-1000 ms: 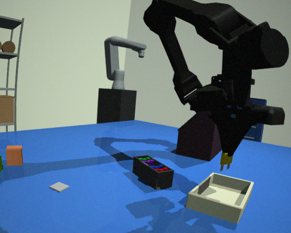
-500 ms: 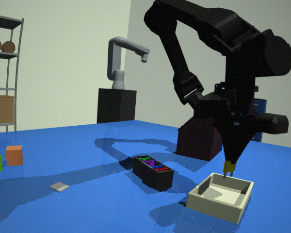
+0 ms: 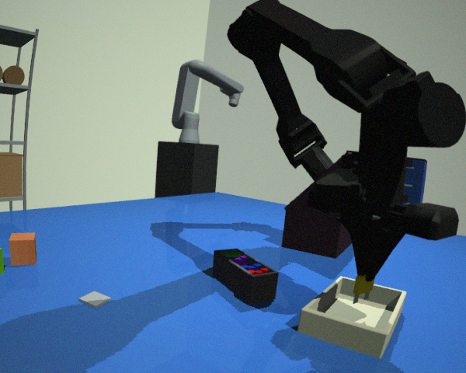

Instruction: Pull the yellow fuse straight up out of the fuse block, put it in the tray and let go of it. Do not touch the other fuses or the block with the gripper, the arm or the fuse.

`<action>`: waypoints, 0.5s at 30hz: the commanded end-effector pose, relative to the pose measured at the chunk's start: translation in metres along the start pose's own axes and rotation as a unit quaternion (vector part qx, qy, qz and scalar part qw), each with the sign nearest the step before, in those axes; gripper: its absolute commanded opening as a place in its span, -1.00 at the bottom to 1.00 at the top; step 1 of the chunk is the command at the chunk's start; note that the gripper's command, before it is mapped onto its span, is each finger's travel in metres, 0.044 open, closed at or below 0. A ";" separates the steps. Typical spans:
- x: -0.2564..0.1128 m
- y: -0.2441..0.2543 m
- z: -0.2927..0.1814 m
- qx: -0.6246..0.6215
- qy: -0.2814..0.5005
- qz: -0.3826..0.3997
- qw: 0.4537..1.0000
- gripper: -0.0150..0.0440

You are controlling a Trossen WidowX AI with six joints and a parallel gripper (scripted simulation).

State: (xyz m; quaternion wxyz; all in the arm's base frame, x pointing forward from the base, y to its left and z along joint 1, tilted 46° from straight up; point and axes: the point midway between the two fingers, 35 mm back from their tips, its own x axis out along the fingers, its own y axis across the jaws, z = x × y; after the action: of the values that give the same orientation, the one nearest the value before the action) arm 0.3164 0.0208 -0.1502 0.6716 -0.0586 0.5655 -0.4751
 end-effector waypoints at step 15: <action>-0.001 0.000 -0.001 -0.001 0.000 -0.001 1.000 0.63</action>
State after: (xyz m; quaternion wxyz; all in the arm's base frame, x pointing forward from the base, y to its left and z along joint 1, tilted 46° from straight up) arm 0.3152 0.0196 -0.1517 0.6707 -0.0602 0.5664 -0.4752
